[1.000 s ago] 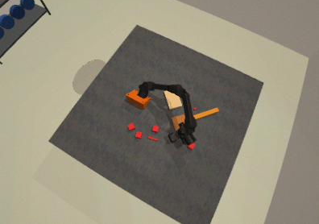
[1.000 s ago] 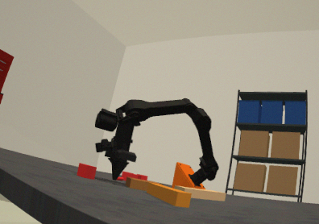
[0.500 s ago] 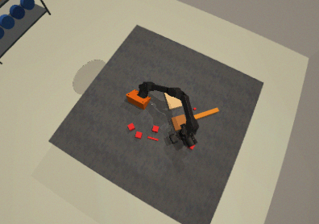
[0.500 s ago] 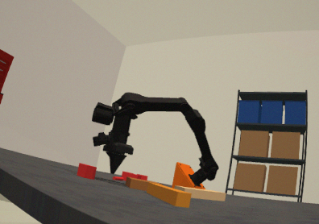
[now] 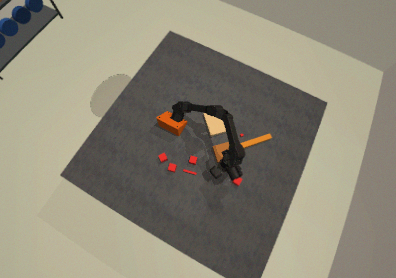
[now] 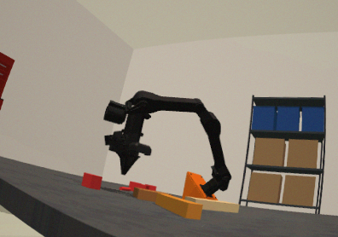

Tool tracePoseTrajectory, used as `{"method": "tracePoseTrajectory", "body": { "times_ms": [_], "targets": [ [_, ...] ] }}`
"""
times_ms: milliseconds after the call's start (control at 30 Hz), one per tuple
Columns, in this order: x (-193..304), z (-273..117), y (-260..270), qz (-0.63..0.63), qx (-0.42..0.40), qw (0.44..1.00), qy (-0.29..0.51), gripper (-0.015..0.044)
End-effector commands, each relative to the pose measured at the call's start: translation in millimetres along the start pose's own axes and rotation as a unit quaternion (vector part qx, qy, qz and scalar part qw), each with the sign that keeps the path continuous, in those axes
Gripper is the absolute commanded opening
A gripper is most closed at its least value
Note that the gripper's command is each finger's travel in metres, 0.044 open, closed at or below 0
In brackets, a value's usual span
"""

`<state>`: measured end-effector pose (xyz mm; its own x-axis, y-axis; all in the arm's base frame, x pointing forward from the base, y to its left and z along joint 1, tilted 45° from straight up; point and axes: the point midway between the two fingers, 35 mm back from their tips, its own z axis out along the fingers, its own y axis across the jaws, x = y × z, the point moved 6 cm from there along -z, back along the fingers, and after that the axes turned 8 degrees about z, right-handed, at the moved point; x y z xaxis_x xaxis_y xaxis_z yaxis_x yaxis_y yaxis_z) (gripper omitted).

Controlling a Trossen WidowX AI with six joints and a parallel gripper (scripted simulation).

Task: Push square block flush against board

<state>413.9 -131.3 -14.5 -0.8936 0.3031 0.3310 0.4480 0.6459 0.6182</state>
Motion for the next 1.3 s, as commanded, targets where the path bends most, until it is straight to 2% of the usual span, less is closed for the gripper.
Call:
{"method": "tracePoseTrajectory", "body": {
  "times_ms": [0, 467, 967, 1200, 1267],
  "targets": [
    [9.8, -3.1, -2.0, -0.063, 0.003, 0.998, -0.001, 0.0000],
    [49.6, -4.5, -11.0, -0.299, 0.004, 0.954, 0.004, 0.0000],
    [99.5, -0.1, -20.5, -0.532, 0.001, 0.847, 0.010, 0.0000],
    [104.8, 0.6, -21.4, -0.554, 0.000, 0.833, 0.010, 0.0000],
    [104.1, 13.1, -21.5, -0.554, 0.001, 0.833, 0.010, 0.0000]
  ]
}}
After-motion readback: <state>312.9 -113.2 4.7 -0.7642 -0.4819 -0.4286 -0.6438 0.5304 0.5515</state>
